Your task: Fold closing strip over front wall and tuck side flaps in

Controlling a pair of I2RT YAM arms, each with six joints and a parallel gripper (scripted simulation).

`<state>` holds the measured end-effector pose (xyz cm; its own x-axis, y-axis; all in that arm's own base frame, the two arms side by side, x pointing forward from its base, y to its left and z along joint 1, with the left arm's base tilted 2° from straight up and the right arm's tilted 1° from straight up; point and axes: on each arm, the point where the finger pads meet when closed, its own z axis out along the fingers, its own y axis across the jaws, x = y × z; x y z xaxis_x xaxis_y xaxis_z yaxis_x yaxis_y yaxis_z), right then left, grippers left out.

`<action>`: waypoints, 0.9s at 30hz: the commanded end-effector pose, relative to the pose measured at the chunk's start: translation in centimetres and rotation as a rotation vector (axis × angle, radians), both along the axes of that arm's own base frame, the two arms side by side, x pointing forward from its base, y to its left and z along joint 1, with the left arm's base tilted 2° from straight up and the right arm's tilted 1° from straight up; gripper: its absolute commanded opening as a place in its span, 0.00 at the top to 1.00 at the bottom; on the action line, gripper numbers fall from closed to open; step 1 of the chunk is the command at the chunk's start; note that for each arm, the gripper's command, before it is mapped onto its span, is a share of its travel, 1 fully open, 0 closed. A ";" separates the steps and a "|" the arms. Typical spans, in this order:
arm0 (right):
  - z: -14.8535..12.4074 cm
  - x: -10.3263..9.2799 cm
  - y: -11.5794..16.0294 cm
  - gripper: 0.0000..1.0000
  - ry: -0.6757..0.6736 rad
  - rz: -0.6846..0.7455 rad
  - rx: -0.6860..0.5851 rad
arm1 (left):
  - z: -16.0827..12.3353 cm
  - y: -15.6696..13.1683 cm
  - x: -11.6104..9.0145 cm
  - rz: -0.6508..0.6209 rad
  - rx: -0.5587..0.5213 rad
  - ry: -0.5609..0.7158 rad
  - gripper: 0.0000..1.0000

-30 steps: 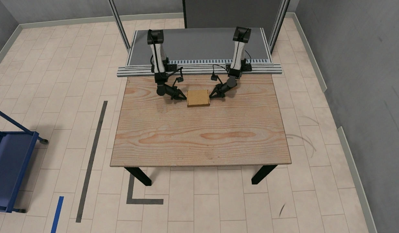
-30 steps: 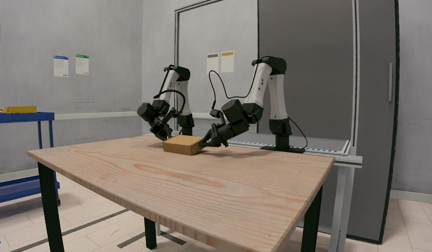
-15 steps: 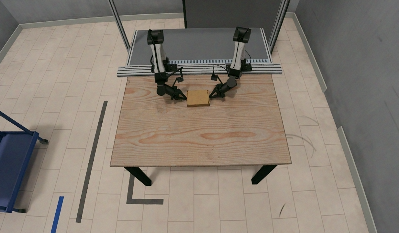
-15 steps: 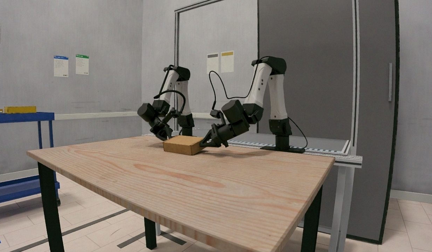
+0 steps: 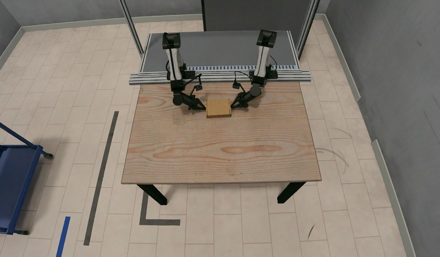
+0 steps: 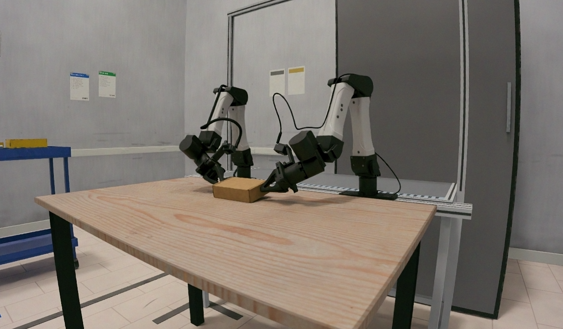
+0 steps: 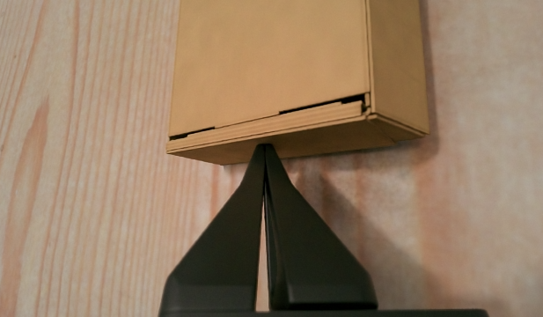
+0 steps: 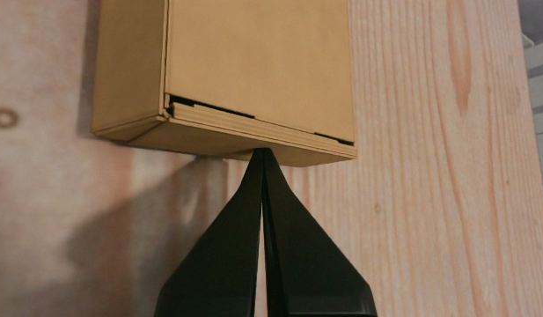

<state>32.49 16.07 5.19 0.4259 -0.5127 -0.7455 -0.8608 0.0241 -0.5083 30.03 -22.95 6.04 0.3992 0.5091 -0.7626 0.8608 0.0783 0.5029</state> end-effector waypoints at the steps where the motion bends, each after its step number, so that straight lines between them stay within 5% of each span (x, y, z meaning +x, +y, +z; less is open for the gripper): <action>1: 0.2 -0.9 1.0 0.99 -0.004 0.039 0.025 | -0.3 -0.8 -1.0 -0.036 -0.015 0.009 0.99; 27: -0.6 -1.3 0.9 0.99 0.018 0.038 0.025 | -0.1 -0.9 -1.0 -0.036 -0.019 -0.003 0.99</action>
